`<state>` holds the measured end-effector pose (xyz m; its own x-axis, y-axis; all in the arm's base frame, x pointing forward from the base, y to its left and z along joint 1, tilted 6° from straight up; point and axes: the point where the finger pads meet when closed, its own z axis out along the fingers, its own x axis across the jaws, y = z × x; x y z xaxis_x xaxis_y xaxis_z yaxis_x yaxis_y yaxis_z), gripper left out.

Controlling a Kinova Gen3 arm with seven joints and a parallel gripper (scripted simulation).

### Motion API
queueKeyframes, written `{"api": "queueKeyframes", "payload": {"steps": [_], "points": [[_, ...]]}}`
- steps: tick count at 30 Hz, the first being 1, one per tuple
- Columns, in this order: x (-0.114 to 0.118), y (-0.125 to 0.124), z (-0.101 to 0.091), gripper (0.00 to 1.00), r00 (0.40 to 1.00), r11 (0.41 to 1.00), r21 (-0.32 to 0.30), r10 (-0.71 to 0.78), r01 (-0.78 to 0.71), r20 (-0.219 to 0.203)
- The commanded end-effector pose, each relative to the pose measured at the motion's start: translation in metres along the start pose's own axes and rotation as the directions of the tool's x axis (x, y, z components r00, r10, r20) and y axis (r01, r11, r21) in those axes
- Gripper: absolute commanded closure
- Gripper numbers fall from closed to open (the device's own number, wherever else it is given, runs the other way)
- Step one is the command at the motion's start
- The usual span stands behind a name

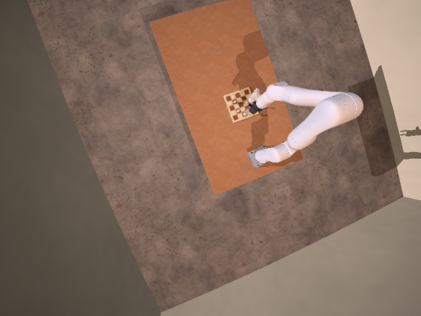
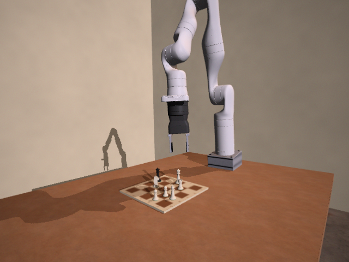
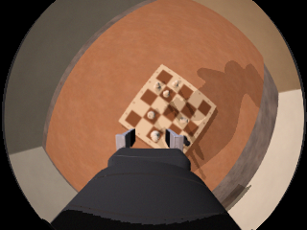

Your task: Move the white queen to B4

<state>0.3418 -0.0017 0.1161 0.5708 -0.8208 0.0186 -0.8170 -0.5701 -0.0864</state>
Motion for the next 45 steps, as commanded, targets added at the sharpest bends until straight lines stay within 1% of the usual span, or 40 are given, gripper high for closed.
{"api": "queueKeyframes", "payload": {"steps": [1,3,8,13,18,20,27,35,37,45], "points": [[-0.003,-0.001,0.001,0.00,0.998,0.998,-0.001,0.068,-0.068,0.001],[-0.003,-0.001,0.001,0.00,0.998,0.998,-0.001,0.068,-0.068,0.001],[-0.001,0.000,0.004,0.00,0.964,0.964,-0.001,0.264,-0.264,-0.001],[0.001,0.002,0.005,0.00,0.897,0.897,0.001,0.442,-0.442,-0.004],[0.003,0.005,0.007,0.00,0.804,0.804,0.005,0.595,-0.595,-0.007],[0.003,0.005,0.007,0.00,0.804,0.804,0.005,0.595,-0.595,-0.007],[0.006,0.009,0.008,0.00,0.651,0.651,0.011,0.759,-0.759,-0.009],[0.007,0.014,0.009,0.00,0.478,0.478,0.020,0.879,-0.878,-0.008],[0.007,0.014,0.009,0.00,0.478,0.478,0.020,0.879,-0.878,-0.008],[0.008,0.018,0.010,0.00,0.334,0.334,0.027,0.942,-0.942,-0.006]]}}
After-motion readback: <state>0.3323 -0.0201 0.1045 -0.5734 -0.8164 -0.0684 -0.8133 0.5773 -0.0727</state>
